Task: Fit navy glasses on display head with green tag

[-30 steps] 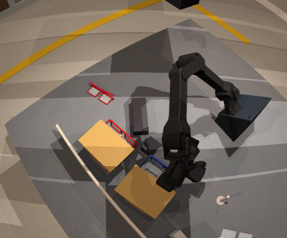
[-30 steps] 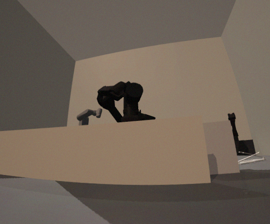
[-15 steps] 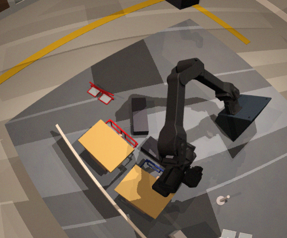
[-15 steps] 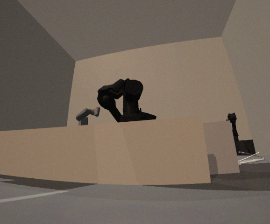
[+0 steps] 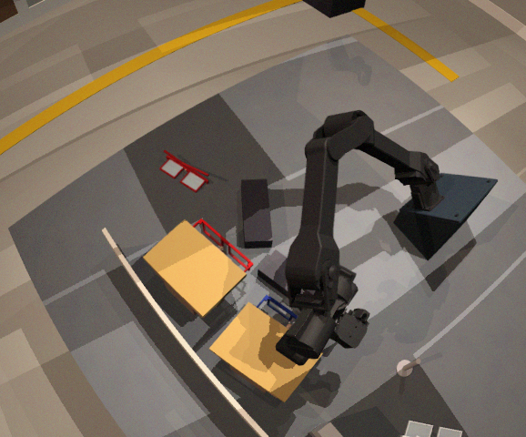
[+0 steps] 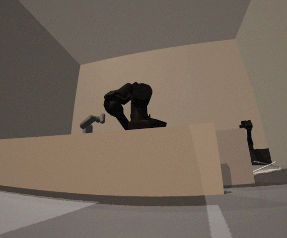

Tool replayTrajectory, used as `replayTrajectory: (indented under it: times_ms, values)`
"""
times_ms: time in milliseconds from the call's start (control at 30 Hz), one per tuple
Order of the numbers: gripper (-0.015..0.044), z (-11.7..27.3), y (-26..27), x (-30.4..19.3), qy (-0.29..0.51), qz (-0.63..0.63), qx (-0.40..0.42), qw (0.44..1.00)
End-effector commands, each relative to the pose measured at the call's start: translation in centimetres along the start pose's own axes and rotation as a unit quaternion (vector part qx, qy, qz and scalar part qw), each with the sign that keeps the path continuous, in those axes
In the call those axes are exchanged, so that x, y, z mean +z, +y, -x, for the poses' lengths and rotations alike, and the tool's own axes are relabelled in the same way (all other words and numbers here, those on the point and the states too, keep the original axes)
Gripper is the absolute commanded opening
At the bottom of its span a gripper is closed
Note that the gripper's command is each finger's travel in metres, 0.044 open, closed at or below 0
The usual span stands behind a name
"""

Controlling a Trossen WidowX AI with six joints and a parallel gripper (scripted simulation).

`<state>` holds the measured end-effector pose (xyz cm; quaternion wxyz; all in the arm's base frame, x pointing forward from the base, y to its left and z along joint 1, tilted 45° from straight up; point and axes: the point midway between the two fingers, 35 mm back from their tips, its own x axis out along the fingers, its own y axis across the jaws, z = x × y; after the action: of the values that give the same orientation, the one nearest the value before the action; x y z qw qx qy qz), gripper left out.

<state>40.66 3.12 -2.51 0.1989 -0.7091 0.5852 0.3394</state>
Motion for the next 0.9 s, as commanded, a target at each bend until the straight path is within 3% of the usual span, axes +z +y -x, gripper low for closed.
replayTrajectory:
  times_ms: [0,833,867]
  values:
    - [0.0000,0.16,-0.26,-0.13,0.001,0.002,-0.003,1.000]
    - [0.0000,-0.48,-0.20,-0.17,0.001,0.002,-0.003,1.000]
    - [0.0026,-0.36,-0.22,-0.13,-0.001,-0.001,-0.002,1.000]
